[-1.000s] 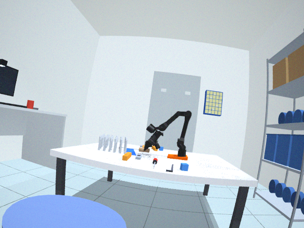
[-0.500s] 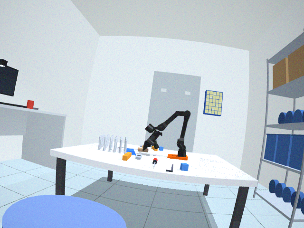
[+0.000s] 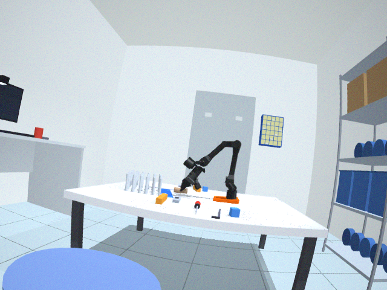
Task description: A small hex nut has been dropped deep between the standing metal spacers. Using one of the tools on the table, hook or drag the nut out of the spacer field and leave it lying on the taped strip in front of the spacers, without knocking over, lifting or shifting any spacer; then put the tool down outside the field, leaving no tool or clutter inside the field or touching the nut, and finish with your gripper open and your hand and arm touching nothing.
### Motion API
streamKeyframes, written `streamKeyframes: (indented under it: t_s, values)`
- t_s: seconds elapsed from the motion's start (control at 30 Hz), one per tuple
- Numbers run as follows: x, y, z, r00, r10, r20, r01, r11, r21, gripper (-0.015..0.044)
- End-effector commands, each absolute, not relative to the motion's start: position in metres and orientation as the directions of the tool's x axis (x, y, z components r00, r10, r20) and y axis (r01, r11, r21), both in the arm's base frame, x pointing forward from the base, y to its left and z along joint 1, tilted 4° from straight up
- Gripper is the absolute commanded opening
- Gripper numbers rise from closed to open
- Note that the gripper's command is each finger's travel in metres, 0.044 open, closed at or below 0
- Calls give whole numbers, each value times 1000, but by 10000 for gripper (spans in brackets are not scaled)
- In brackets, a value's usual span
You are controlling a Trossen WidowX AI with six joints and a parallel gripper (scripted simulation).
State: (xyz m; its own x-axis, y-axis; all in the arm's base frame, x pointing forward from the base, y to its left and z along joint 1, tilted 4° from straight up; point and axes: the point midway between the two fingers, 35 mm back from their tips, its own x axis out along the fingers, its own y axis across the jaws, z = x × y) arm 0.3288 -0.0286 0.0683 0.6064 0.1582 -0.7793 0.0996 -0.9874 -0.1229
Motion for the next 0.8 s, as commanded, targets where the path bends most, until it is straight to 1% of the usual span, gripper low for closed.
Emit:
streamKeyframes:
  t_s: [0.0,0.77]
  values:
    - [336,-30,72,617,154,-772,97,-988,-119,0]
    - [351,-28,74,618,154,-771,97,-988,-119,0]
